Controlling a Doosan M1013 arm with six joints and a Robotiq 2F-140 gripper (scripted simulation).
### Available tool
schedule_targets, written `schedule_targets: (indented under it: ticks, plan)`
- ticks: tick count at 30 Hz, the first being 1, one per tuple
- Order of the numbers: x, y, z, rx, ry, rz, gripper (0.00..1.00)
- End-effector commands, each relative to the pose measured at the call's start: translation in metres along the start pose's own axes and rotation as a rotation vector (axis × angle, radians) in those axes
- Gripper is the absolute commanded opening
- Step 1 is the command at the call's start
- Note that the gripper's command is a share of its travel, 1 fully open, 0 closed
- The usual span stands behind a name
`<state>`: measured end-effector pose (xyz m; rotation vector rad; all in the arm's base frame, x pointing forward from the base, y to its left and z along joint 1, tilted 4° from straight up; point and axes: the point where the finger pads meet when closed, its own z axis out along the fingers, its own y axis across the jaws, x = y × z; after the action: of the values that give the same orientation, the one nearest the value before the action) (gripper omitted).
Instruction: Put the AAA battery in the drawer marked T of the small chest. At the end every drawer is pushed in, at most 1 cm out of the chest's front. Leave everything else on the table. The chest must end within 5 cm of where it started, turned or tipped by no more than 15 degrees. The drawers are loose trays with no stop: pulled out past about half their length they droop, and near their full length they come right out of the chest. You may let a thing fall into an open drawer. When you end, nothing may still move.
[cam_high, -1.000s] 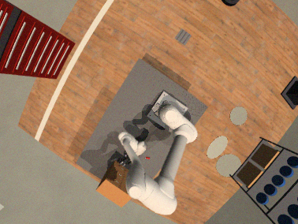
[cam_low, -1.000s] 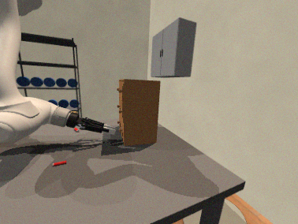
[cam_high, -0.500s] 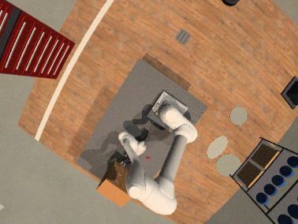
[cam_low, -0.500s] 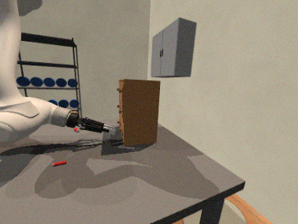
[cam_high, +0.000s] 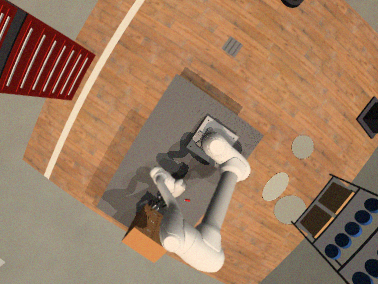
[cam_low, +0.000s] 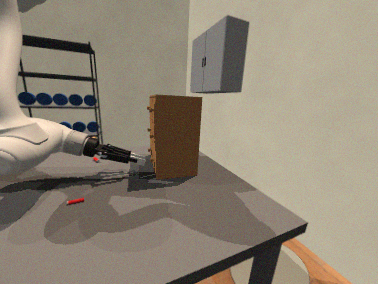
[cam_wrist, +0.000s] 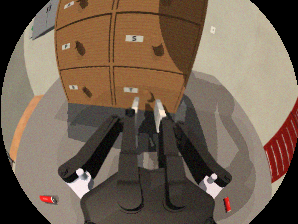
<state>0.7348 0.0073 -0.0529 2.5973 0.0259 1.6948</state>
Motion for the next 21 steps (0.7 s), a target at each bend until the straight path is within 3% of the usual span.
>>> schedule_targets:
  ticks: [1, 21]
  plan:
    - [0.0007, -0.0004, 0.0012, 0.001, 0.003, -0.005, 0.20]
    - [0.0024, -0.0004, 0.0057, 0.001, 0.003, -0.005, 0.20]
